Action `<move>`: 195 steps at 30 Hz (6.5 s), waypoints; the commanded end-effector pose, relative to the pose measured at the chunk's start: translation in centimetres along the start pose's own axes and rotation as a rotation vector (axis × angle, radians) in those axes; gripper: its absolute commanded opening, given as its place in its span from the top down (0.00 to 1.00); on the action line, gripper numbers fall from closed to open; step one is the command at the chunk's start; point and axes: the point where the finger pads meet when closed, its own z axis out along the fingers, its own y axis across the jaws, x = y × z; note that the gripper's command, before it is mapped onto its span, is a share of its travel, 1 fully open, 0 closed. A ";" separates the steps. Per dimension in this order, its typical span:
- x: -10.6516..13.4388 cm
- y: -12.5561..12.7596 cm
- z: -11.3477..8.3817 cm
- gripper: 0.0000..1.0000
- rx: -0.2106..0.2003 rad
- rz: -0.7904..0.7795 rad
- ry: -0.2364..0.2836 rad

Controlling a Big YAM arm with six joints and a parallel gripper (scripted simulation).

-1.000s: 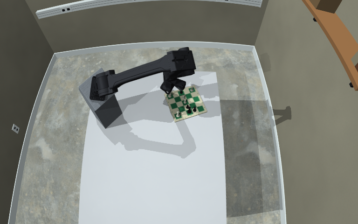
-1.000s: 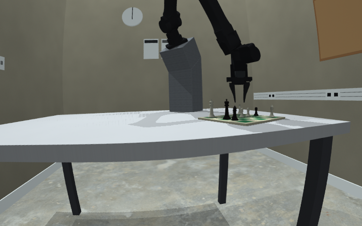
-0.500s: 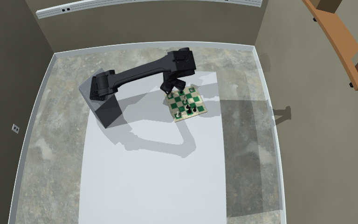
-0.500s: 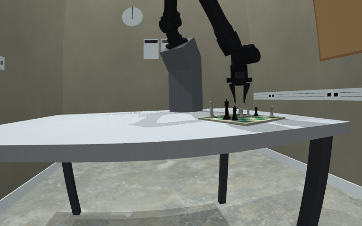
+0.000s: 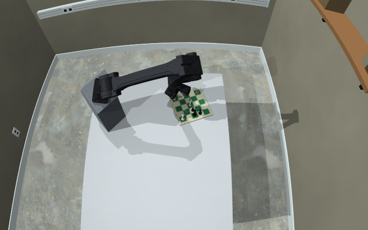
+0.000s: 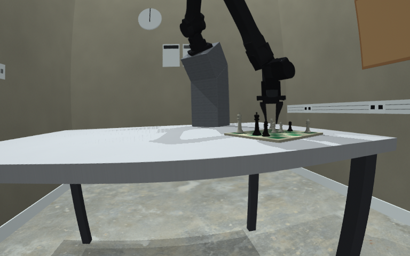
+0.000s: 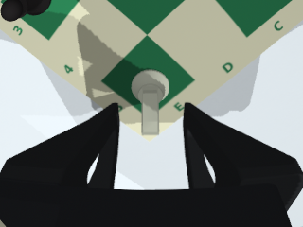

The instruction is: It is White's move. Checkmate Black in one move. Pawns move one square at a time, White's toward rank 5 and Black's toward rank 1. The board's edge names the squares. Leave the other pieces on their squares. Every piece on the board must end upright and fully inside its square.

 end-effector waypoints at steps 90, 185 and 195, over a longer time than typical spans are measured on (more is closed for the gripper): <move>-0.3 0.8 -6.4 1.00 -0.017 -0.009 -0.014; -9.3 -2.1 -0.2 1.00 -0.007 -0.797 -0.028; -9.2 -2.2 -0.2 1.00 -0.007 -0.798 -0.026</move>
